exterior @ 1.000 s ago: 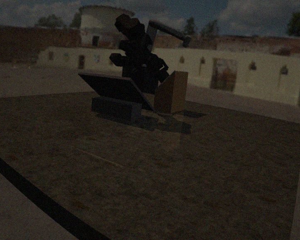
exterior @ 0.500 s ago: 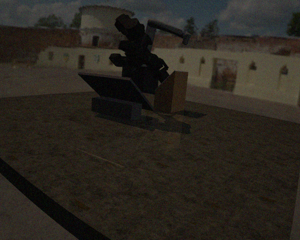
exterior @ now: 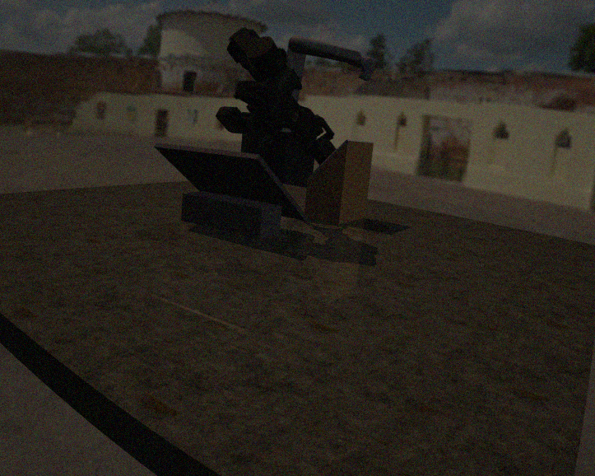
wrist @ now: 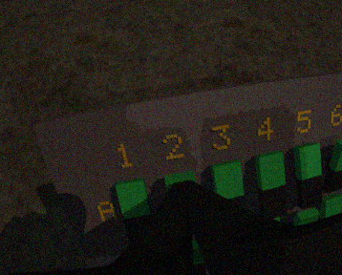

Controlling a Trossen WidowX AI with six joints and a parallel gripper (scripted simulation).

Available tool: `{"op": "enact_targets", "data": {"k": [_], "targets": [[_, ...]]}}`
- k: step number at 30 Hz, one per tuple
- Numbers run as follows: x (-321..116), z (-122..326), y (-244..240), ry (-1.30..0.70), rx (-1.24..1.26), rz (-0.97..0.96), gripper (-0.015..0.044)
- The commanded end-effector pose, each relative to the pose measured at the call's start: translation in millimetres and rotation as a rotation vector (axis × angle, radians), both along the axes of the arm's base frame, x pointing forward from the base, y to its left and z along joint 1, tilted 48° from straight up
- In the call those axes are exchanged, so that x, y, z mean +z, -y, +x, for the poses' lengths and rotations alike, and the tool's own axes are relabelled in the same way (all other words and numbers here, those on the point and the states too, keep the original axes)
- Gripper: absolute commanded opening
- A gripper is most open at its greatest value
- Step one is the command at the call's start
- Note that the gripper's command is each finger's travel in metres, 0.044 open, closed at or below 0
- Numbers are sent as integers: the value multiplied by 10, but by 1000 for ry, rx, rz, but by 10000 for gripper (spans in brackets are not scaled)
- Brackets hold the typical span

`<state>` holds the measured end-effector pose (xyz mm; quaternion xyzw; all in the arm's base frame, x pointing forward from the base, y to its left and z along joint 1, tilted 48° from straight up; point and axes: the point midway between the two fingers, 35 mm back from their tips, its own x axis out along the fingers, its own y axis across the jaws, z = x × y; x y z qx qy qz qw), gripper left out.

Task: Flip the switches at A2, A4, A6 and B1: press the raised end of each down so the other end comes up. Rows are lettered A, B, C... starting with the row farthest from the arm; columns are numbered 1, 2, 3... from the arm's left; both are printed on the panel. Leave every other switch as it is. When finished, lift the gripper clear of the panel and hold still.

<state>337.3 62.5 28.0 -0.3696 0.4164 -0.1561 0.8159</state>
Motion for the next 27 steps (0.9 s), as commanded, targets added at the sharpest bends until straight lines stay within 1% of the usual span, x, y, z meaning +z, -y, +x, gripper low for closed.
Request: {"op": "enact_targets", "data": {"k": [1,7,12,16,18,23,27], "targets": [[-15,-1,9,-8,3,-2,0],[5,-13,-10,-2,0,0,0],[319,-392,-335,6,21,1,0],[335,-411,-347,7,22,1,0],[375,-421,-293,6,22,1,0],[598,-521,49,6,22,-2,0],[596,-516,69,6,23,-2,0]]}}
